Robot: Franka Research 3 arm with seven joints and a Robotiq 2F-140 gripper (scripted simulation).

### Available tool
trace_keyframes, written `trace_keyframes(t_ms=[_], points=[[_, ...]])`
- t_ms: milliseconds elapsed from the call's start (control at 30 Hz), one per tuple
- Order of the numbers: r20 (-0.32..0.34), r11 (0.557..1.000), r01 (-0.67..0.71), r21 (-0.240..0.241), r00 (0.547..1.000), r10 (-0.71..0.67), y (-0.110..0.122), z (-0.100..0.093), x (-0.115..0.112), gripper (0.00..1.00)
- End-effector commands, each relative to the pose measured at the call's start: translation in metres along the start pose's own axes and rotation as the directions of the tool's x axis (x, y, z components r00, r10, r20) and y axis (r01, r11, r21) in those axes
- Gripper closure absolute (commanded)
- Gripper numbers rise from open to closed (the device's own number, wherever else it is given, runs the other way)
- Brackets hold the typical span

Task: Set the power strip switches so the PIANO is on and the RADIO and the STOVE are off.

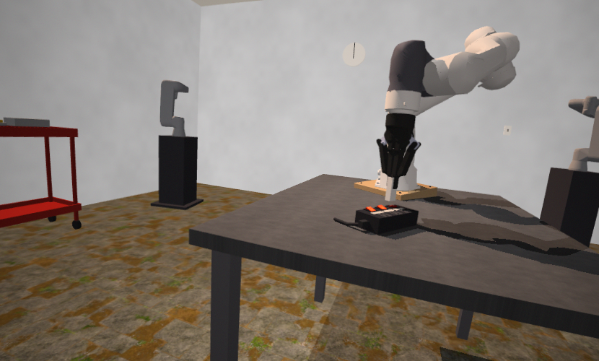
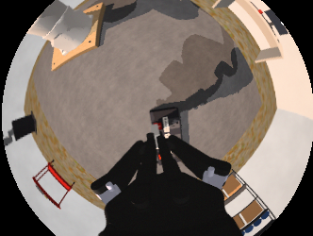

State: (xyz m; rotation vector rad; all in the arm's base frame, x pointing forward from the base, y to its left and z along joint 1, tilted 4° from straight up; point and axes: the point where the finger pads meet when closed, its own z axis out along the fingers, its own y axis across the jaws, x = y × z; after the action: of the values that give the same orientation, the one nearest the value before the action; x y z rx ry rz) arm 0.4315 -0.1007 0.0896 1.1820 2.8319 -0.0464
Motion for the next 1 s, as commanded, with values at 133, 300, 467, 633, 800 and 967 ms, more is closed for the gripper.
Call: trace_keyframes(t_ms=[133, 300, 467, 633, 800, 967], points=[[-0.005, 1.000, -0.001, 0.003, 1.000, 0.001, 0.001, -0.020, 0.002, 1.00], [-0.005, 1.000, -0.001, 0.003, 1.000, 0.001, 0.001, -0.024, 0.002, 1.00], [-0.005, 1.000, -0.001, 0.003, 1.000, 0.001, 0.001, -0.024, 0.002, 1.00], [-0.005, 1.000, -0.001, 0.003, 1.000, 0.001, 0.001, -0.024, 0.002, 1.00], [-0.005, 1.000, -0.001, 0.003, 1.000, 0.001, 0.001, -0.024, 0.002, 1.00], [-0.006, 1.000, -0.001, 0.003, 1.000, 0.001, 0.001, -0.025, 0.001, 1.00]])
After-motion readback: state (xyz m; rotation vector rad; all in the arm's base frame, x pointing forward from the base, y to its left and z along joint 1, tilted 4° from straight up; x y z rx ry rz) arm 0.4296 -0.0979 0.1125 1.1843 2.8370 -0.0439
